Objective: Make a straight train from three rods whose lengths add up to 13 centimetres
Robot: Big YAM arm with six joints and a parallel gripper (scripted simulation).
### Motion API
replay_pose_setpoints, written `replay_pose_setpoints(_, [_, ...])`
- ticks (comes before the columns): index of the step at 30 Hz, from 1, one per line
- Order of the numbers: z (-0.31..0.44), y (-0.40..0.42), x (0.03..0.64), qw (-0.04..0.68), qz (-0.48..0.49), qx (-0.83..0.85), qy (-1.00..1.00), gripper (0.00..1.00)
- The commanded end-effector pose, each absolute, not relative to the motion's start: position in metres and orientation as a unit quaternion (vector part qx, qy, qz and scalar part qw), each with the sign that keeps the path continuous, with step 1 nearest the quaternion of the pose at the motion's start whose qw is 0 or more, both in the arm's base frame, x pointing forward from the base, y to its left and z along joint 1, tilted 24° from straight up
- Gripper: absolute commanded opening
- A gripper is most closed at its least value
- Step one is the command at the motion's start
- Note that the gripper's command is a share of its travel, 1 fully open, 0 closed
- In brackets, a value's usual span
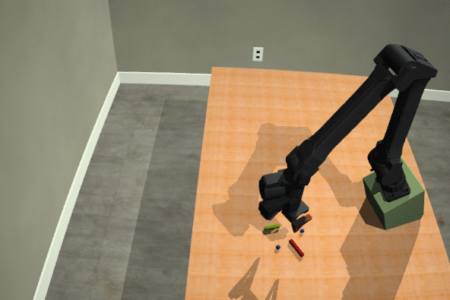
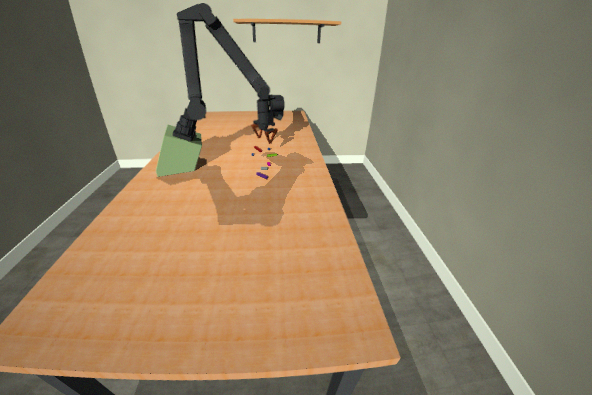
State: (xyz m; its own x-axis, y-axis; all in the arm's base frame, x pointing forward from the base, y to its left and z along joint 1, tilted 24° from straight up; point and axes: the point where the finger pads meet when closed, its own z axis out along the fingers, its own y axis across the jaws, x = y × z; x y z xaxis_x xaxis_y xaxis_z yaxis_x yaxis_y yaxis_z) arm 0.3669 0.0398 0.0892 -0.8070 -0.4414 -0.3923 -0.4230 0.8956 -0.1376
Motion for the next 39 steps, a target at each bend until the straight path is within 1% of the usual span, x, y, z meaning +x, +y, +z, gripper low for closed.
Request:
replay_pose_setpoints(1, [0.0954,0.0483,0.3646,0.225,-0.036,-0.286,0.931,1.0])
replay_pose_setpoints(5, [0.0937,0.0515,0.3614,0.222,-0.04,-0.311,0.923,1.0])
replay_pose_setpoints(9, [0.0876,0.0481,0.3609,0.213,-0.04,-0.308,0.926,1.0])
replay_pose_setpoints(39, [0.0876,0.0479,0.361,0.213,-0.039,-0.305,0.927,1.0])
